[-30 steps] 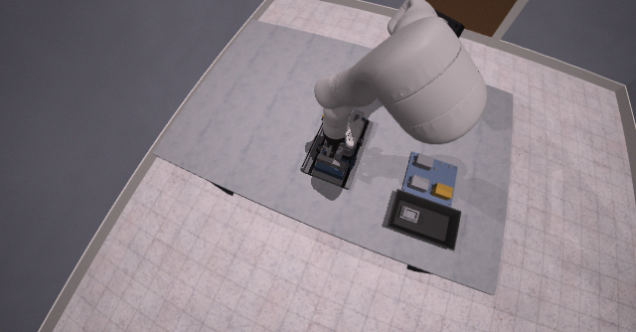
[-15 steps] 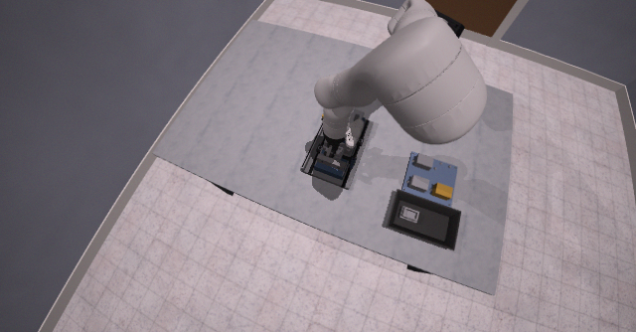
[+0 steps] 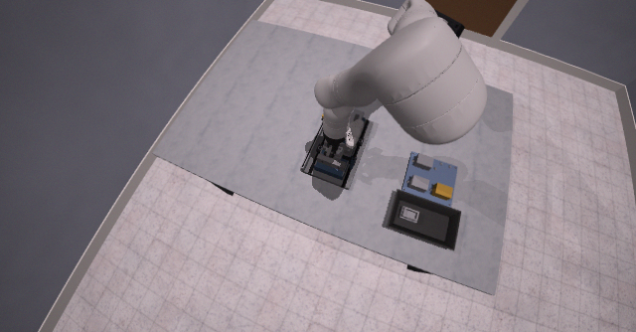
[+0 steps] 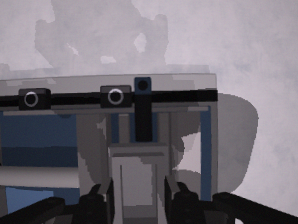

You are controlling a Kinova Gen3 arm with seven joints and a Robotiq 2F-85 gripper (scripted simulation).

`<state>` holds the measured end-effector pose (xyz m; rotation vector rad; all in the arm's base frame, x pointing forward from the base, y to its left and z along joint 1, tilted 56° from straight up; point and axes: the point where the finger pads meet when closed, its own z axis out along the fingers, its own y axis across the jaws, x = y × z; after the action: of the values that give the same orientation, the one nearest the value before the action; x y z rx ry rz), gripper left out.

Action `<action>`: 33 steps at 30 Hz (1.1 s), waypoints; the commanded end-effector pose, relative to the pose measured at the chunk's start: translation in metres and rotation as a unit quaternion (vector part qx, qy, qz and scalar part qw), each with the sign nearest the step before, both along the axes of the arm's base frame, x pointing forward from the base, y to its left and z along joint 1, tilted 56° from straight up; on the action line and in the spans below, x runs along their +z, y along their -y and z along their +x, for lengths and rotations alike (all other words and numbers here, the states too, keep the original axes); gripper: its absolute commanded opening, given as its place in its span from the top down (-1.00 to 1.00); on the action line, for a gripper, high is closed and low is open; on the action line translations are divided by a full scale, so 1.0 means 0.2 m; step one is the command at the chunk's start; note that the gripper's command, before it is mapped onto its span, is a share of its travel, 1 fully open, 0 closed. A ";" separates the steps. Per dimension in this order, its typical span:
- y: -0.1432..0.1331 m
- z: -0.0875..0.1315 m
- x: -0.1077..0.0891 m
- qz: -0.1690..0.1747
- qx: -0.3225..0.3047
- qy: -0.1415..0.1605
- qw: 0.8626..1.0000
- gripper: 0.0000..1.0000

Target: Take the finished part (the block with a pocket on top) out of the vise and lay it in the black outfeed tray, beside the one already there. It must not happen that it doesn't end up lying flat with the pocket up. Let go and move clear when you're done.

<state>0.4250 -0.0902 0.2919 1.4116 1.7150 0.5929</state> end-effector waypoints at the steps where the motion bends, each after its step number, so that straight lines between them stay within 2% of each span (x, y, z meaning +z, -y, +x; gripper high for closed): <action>1: 0.00 0.00 0.00 -0.001 0.000 0.000 1.000 1.00; 22: 0.00 0.00 0.00 -0.001 0.000 0.000 1.000 1.00; 33: -0.01 -0.06 0.04 -0.001 0.000 0.000 1.000 1.00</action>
<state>0.4142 -0.0946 0.2987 1.4221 1.7033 0.5892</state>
